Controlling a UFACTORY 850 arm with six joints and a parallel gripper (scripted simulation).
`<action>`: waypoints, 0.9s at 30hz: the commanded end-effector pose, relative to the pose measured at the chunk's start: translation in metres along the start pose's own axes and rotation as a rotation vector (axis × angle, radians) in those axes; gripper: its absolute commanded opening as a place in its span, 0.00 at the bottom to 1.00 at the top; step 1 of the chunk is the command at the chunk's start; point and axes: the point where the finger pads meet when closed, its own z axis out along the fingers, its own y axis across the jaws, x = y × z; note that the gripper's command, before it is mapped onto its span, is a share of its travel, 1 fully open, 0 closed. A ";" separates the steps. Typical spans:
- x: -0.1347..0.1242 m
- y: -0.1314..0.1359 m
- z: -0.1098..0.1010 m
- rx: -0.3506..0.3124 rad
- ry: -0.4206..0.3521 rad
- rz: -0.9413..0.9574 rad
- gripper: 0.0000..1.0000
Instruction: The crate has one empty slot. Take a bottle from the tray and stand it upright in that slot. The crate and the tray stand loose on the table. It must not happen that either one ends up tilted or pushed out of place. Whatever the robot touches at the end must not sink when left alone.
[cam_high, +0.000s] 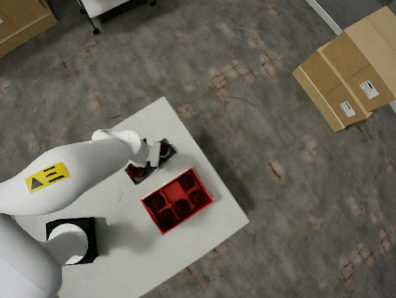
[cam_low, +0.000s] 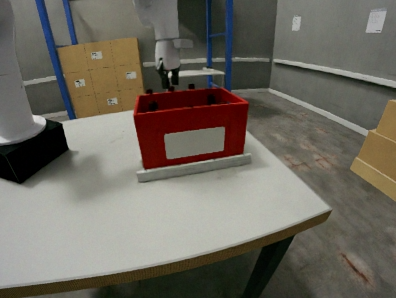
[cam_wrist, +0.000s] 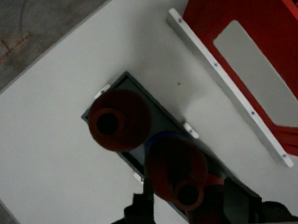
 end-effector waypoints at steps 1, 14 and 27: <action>0.001 -0.001 0.006 0.002 0.001 0.000 0.65; 0.001 -0.001 0.017 0.002 0.001 0.000 0.65; 0.001 -0.001 0.022 0.002 0.001 0.000 0.65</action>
